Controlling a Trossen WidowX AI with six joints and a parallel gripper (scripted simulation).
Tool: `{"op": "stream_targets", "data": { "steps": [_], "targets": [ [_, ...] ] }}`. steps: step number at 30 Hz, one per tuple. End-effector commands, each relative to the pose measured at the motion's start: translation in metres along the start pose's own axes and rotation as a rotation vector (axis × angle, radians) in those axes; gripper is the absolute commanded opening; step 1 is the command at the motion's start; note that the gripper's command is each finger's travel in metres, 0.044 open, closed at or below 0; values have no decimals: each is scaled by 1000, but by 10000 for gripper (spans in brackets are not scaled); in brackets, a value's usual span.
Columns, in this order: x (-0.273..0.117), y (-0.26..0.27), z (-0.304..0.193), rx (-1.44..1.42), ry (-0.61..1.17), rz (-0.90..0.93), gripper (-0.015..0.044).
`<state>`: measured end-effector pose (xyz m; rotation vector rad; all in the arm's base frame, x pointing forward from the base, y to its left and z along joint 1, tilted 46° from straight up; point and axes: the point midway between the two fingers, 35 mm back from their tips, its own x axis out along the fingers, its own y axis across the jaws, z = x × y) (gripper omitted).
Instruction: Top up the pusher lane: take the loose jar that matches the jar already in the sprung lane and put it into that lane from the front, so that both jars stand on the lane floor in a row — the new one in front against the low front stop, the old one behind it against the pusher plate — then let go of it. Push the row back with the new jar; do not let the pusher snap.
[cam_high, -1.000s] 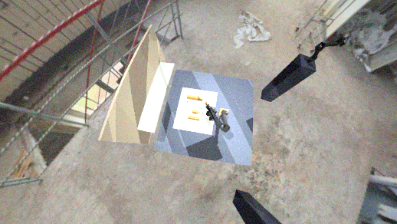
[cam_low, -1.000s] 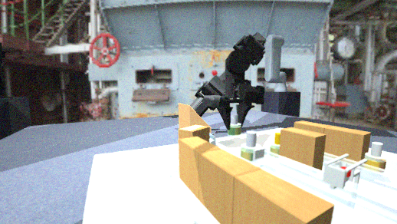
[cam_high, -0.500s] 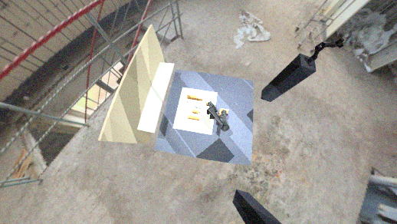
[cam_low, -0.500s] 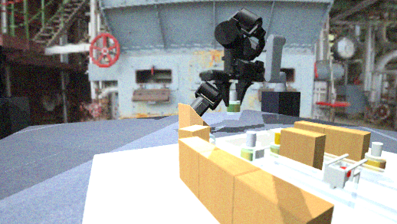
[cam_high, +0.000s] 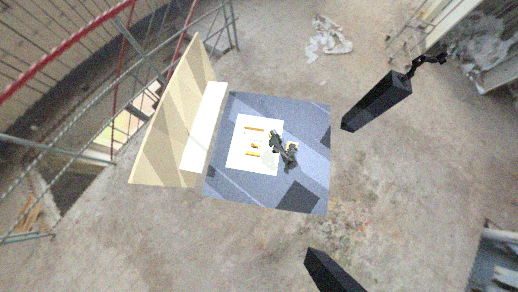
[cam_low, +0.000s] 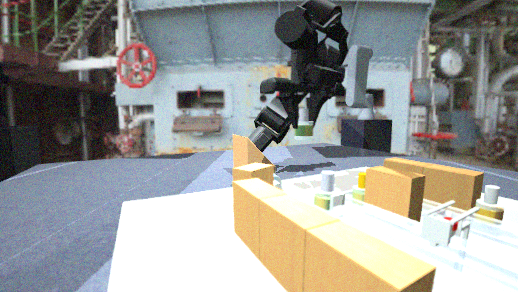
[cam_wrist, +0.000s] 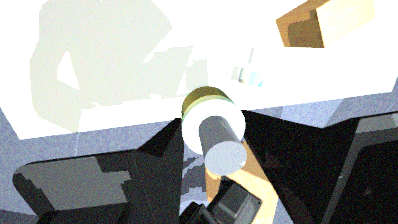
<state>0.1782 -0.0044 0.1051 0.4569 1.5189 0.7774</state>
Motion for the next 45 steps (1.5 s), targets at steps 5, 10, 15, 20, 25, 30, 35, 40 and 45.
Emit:
{"op": "stream_targets", "data": {
  "steps": [5,10,15,20,25,30,35,40,45],
  "targets": [
    [7,-21,35,3,-2,2,0],
    [14,-34,56,1,-4,1,0],
    [24,-47,76,-1,-5,1,0],
    [36,-60,96,-3,-6,3,0],
    [49,-72,115,-5,-6,6,0],
    [51,-73,117,-5,-6,6,0],
    [61,-73,117,-5,-7,6,0],
    [75,-73,117,-5,-7,7,0],
    [76,-73,117,-5,-7,7,0]
  ]
}}
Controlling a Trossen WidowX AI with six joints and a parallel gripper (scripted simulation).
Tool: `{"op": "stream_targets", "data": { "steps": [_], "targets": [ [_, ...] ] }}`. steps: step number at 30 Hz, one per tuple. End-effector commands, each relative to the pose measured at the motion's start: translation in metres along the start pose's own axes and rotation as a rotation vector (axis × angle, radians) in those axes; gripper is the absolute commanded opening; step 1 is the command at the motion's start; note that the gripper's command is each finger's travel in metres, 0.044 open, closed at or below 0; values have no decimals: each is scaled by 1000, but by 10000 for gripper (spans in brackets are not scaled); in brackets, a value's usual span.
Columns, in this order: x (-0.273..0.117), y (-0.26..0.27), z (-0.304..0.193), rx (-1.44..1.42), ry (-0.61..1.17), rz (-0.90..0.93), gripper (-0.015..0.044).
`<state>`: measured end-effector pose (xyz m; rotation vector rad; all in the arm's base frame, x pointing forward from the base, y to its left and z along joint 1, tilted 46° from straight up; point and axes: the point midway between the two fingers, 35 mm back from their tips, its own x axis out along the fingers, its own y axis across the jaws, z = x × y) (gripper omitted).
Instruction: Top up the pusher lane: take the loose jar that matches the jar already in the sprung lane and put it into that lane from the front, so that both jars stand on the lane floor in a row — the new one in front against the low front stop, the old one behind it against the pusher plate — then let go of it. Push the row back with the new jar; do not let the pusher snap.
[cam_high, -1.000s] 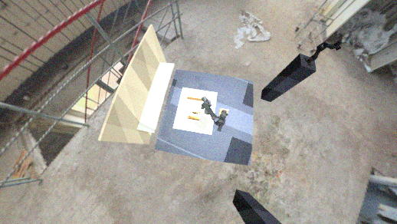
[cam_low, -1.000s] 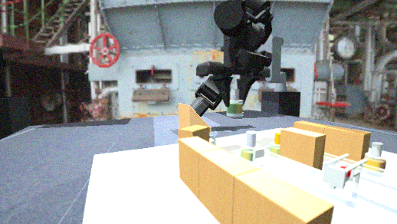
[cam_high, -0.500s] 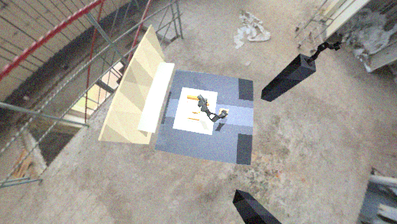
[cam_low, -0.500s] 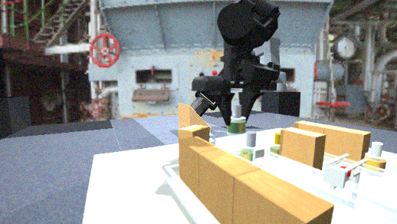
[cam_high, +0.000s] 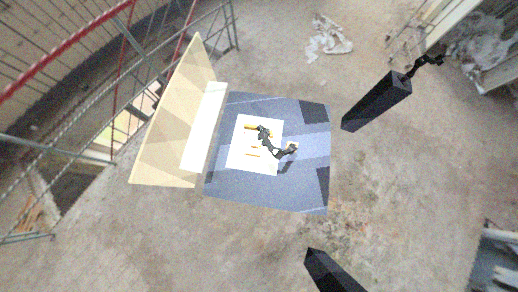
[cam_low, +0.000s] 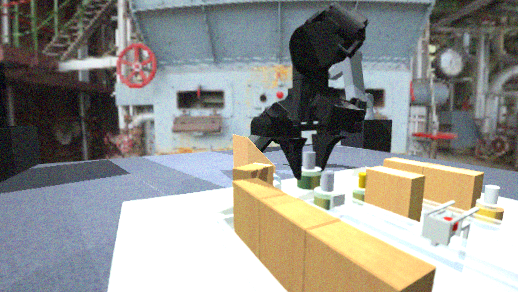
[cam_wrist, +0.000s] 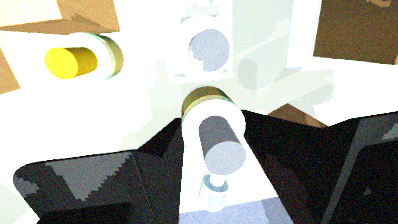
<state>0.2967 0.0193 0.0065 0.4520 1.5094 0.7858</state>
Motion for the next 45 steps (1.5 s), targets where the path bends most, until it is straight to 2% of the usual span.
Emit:
{"op": "stream_targets", "data": {
  "steps": [1,45],
  "targets": [
    [3,0,0,6,-2,5,0],
    [4,0,17,5,-3,4,0]
  ]
}}
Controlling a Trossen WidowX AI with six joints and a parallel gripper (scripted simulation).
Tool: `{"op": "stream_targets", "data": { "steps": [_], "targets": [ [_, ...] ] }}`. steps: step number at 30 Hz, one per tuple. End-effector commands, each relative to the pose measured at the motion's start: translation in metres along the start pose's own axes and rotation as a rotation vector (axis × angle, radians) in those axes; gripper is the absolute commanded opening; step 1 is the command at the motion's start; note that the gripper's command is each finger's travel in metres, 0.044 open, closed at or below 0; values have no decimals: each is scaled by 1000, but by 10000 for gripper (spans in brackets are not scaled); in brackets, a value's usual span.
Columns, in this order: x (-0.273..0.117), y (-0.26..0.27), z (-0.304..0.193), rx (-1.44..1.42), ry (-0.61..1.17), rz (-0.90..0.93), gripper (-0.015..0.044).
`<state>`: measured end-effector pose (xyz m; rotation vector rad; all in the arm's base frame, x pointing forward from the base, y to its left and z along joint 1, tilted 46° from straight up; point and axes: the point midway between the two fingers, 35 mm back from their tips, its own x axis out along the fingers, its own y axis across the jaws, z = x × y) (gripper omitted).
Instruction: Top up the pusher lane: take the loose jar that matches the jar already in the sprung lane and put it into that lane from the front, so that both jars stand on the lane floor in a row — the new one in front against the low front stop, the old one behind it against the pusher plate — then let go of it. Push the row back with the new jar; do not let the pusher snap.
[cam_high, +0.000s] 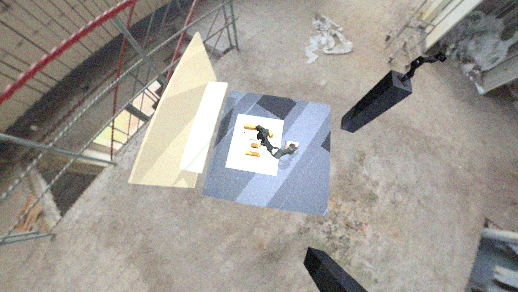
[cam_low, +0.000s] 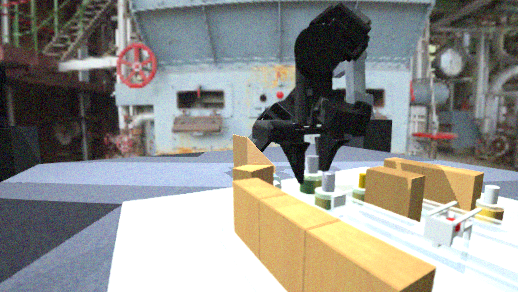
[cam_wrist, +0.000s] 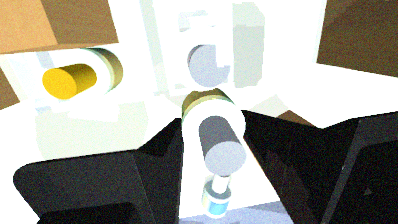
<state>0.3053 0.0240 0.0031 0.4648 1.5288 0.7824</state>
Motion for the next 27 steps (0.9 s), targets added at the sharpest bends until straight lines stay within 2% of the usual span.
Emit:
{"op": "stream_targets", "data": {
  "steps": [1,27],
  "targets": [
    [-1,1,8,-12,-16,-2,0],
    [-1,1,18,-12,-17,-2,0]
  ]
}}
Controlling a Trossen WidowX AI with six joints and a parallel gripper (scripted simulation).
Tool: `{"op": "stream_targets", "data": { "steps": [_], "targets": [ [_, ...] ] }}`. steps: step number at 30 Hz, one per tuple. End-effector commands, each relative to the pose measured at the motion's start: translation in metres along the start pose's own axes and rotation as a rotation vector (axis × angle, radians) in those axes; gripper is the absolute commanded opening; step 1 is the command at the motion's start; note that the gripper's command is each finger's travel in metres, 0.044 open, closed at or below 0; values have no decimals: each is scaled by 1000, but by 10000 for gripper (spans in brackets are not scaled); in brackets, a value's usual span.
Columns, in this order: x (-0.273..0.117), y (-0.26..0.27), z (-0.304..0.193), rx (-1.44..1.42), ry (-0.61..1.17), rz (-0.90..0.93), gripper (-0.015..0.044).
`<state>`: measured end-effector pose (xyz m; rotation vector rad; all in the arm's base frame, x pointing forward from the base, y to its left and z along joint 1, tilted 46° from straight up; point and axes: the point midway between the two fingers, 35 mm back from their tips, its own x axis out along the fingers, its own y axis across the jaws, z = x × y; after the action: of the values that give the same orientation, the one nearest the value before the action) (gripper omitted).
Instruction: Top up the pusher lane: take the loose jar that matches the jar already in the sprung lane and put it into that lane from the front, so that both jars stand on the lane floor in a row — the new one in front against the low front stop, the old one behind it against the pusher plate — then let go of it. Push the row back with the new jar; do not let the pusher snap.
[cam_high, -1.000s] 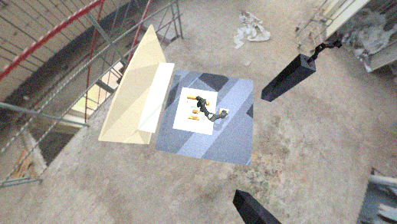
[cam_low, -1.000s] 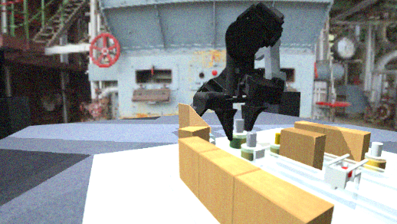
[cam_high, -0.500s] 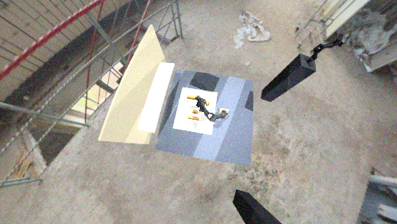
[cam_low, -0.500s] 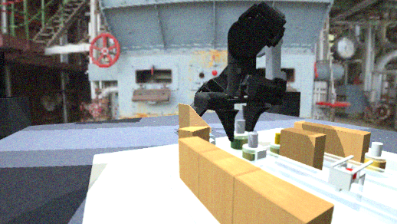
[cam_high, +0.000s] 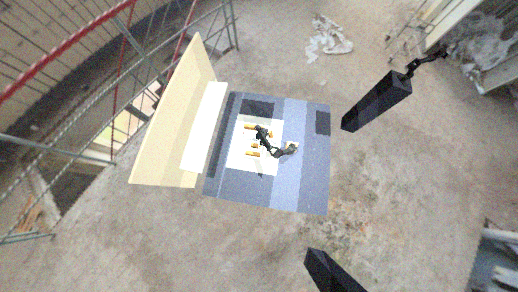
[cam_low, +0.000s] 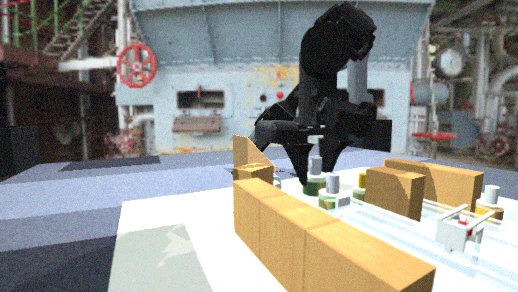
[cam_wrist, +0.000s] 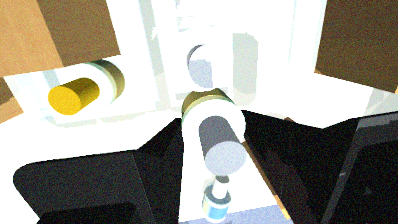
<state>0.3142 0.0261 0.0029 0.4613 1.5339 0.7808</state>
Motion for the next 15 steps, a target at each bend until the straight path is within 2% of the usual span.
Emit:
{"op": "stream_targets", "data": {
  "steps": [1,15],
  "targets": [
    [-2,1,9,-13,-21,2,0],
    [-2,2,14,-13,-22,2,0]
  ]
}}
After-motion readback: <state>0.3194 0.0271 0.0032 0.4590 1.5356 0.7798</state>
